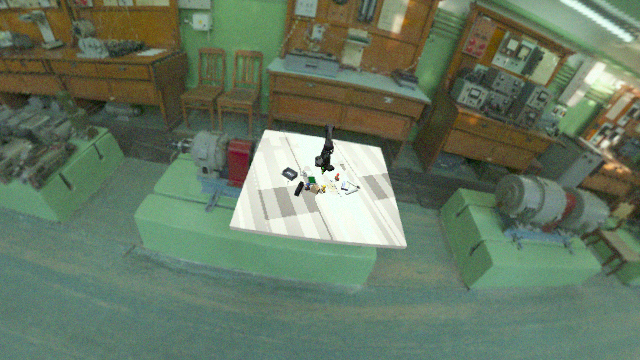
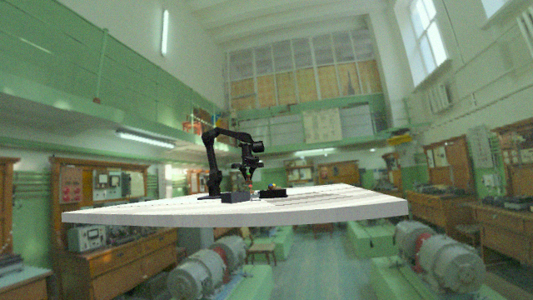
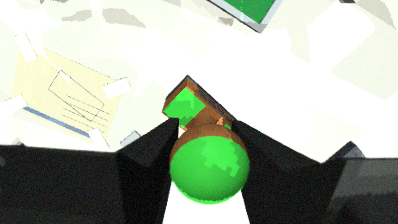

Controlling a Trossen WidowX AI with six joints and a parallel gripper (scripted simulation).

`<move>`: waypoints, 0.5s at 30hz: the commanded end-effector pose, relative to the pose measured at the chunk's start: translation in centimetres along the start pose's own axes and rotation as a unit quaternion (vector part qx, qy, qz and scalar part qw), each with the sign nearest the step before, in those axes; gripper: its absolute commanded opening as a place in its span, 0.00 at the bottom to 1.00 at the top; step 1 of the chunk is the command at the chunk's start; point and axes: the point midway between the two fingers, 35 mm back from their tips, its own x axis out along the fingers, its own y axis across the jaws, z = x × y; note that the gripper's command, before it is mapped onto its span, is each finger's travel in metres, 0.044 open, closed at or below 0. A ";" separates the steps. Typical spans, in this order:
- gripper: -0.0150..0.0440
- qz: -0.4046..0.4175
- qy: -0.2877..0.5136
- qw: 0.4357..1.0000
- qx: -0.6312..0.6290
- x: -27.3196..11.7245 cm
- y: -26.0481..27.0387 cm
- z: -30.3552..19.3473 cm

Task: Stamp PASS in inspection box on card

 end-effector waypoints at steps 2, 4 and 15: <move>0.25 0.000 -0.001 1.000 -0.004 0.1 -1.1 -0.1; 0.25 0.000 -0.001 1.000 -0.004 0.2 -1.1 -0.1; 0.25 0.000 -0.001 1.000 -0.004 2.0 -0.9 0.1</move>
